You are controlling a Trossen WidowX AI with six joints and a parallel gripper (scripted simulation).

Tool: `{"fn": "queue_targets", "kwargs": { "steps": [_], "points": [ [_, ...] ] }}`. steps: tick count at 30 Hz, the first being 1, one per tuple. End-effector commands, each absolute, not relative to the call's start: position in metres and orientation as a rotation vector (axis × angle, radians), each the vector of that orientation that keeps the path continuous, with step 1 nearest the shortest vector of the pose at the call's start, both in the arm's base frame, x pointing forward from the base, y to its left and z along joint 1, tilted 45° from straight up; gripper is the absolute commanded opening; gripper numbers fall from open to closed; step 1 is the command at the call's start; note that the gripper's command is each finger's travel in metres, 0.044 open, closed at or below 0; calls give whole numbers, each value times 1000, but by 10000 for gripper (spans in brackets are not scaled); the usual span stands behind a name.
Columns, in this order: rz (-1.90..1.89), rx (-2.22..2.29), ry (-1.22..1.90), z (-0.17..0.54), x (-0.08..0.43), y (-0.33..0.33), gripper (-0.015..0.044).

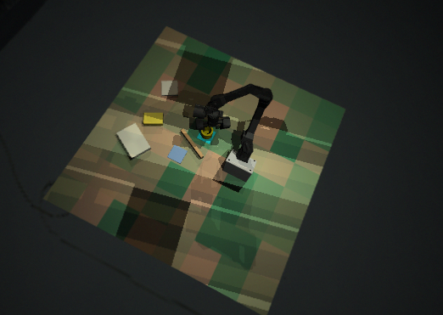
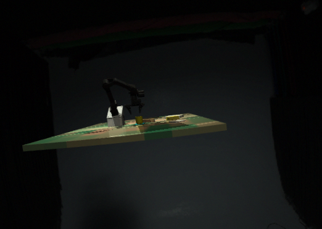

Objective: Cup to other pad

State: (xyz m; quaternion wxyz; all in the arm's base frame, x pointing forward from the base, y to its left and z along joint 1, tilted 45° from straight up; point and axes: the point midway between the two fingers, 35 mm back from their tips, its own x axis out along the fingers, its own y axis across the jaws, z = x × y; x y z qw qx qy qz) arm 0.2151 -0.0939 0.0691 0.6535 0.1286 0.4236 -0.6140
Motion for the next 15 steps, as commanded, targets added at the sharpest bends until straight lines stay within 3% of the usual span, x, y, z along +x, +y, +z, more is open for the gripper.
{"fn": "queue_targets", "kwargs": {
  "steps": [1,15],
  "points": [
    [-1389,304,954,79,219,-84,440],
    [-1387,300,952,104,222,-59,440]
  ]
}}
